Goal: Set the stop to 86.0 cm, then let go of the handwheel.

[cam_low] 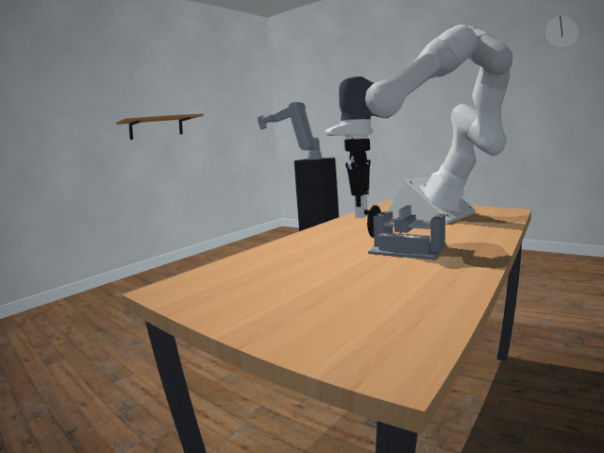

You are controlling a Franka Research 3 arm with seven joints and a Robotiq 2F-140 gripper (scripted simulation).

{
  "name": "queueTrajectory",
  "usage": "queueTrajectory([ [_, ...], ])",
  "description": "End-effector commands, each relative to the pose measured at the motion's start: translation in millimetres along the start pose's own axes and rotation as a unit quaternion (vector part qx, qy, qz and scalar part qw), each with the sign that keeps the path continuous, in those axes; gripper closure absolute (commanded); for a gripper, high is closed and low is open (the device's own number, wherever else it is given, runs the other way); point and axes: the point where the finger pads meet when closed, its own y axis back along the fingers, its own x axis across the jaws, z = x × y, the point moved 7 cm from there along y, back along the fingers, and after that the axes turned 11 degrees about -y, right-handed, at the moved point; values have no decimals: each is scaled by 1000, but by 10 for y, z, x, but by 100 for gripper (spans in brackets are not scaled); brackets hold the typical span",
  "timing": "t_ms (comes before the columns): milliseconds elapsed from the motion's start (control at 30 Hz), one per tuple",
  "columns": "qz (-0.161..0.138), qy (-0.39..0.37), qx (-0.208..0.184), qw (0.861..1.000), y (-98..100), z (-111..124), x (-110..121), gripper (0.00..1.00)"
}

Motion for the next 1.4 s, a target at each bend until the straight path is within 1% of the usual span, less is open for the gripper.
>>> queueTrajectory([
  [0, 0, -4, 1, 1000, -73, 18, -72, 96],
  [233, 0, -4, 1, 1000, -189, 31, -145, 96],
  [300, 0, -4, 1, 1000, -189, 31, -145, 96],
  [567, 0, -4, 1, 1000, -355, 36, -168, 96],
  [800, 0, -4, 1, 1000, -521, 24, -108, 96],
  [1367, 0, -4, 1, 1000, -647, -5, 48, 96],
])
